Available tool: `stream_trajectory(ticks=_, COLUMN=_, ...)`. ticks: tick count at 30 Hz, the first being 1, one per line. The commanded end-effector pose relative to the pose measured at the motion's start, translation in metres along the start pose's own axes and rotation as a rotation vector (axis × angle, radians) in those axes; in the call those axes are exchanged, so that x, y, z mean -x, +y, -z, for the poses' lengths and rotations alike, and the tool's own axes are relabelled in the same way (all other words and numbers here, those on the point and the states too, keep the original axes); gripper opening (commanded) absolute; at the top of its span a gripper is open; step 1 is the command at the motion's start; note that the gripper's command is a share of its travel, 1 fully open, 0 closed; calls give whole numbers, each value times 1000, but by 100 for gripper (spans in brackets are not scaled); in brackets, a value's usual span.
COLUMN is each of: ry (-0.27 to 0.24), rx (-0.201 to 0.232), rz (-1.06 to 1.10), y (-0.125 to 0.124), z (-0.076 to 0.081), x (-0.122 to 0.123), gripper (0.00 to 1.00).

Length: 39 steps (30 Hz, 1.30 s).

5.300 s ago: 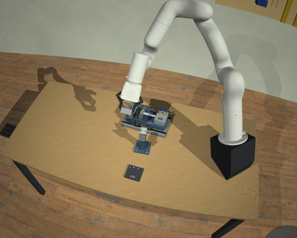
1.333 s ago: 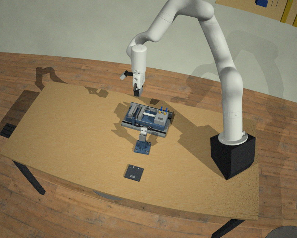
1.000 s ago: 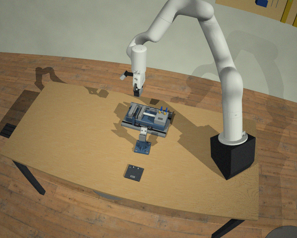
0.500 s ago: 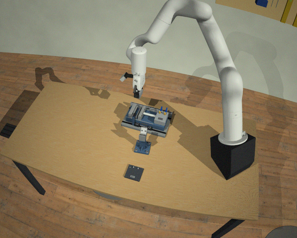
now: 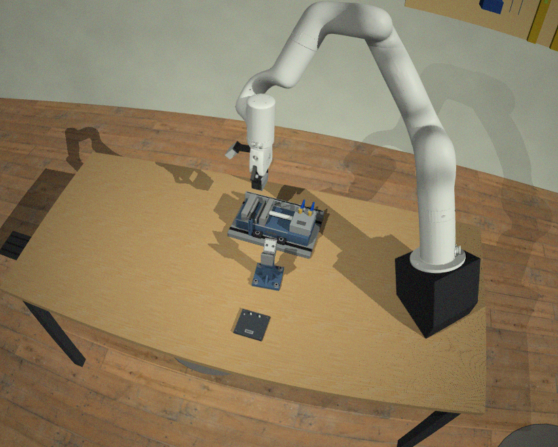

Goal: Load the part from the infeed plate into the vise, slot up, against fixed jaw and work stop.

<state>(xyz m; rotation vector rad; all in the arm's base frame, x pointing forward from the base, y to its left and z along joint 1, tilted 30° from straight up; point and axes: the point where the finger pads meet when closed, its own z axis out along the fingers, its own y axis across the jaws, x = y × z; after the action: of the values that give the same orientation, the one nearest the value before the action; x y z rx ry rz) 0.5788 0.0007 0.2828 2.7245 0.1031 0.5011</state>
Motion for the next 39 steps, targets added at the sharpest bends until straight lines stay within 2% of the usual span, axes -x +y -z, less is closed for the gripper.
stream_trajectory(ticks=1, ry=3, rx=0, rz=-1, y=0, z=-5, x=-1, gripper=0)
stream_trajectory(ticks=15, ry=3, rx=0, rz=-1, y=0, z=-31, x=-1, gripper=0)
stream_trajectory(ticks=30, ry=3, rx=0, rz=-1, y=0, z=-48, x=-2, gripper=0)
stream_trajectory(ticks=39, ry=3, rx=0, rz=-1, y=0, z=-53, x=-2, gripper=0)
